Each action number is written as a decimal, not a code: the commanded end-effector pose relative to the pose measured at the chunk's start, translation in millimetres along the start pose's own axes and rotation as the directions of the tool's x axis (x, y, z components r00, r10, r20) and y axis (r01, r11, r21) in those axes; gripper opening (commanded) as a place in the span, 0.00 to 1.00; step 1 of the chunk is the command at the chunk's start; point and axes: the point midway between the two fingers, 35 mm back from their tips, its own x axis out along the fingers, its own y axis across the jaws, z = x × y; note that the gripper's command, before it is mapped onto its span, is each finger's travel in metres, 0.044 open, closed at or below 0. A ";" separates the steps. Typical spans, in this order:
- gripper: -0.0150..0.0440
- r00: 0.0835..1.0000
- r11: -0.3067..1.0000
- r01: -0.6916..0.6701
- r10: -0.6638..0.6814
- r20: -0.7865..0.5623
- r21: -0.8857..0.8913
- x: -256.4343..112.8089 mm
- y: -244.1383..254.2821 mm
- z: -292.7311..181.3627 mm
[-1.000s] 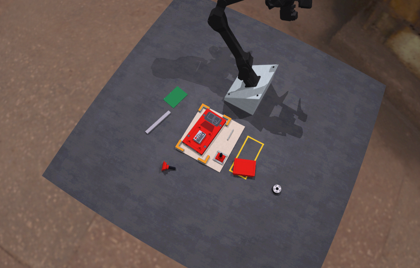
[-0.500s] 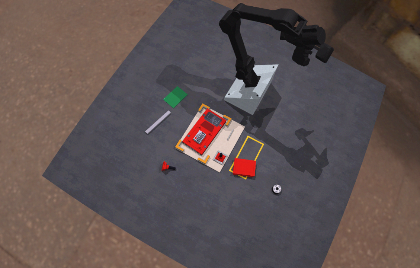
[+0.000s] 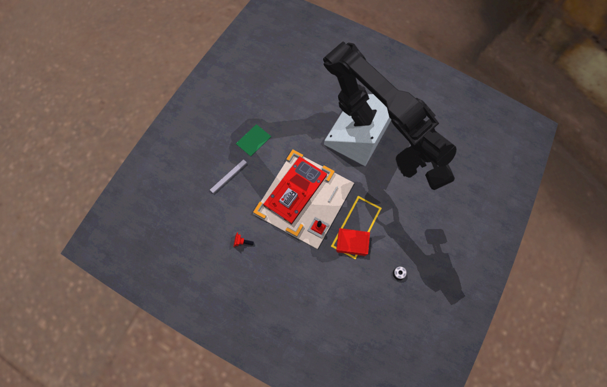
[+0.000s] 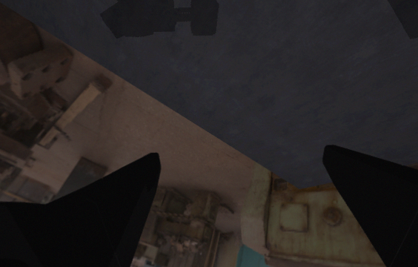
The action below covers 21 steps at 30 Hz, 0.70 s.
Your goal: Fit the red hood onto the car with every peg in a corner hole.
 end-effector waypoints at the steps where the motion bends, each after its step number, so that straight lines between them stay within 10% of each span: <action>1: 1.00 0.991 0.995 -0.015 0.002 0.131 0.095 21.0 30.6 63.8; 14: 1.00 0.853 0.934 0.031 -0.211 0.478 0.357 89.8 38.9 275.4; 21: 1.00 0.826 0.923 0.044 -0.249 0.505 0.383 99.4 32.2 295.2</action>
